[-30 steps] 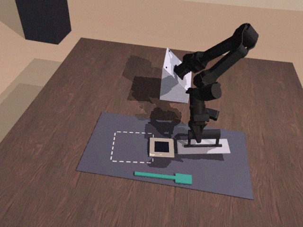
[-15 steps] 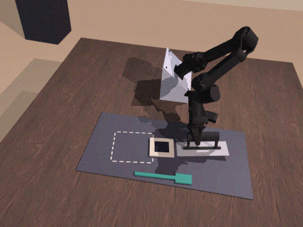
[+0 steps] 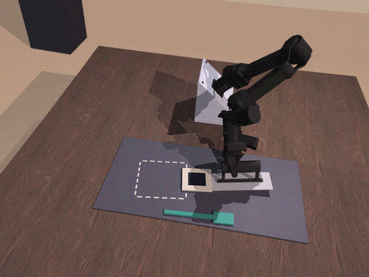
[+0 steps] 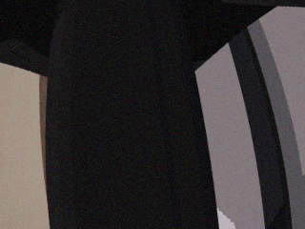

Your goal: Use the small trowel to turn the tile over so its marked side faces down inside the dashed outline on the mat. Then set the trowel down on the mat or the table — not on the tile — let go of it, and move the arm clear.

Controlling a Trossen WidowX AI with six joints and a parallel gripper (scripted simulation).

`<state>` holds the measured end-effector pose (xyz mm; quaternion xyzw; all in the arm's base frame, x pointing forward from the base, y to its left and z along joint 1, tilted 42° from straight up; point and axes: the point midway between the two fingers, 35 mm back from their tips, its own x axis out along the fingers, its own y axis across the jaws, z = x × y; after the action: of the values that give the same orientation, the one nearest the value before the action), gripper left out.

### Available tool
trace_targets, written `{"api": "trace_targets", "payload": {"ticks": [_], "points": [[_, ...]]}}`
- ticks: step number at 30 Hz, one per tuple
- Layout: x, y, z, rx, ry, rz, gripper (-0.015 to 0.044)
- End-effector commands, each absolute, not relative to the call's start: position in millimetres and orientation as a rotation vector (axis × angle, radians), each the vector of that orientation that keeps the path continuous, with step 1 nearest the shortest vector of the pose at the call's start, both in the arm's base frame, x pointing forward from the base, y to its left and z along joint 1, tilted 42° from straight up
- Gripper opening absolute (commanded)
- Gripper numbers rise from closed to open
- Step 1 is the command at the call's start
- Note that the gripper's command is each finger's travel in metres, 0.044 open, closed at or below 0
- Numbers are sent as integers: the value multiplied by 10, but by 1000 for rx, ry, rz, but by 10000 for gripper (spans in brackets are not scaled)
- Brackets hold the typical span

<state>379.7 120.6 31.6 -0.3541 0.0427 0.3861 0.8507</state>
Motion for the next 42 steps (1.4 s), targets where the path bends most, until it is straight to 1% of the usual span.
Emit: {"api": "trace_targets", "payload": {"ticks": [1,20,27,42], "points": [[3826,1108,234,-750,108,797,0],[3846,993,131,-753,108,796,0],[3844,961,232,-844,133,780,0],[3899,607,329,-855,136,779,0]]}}
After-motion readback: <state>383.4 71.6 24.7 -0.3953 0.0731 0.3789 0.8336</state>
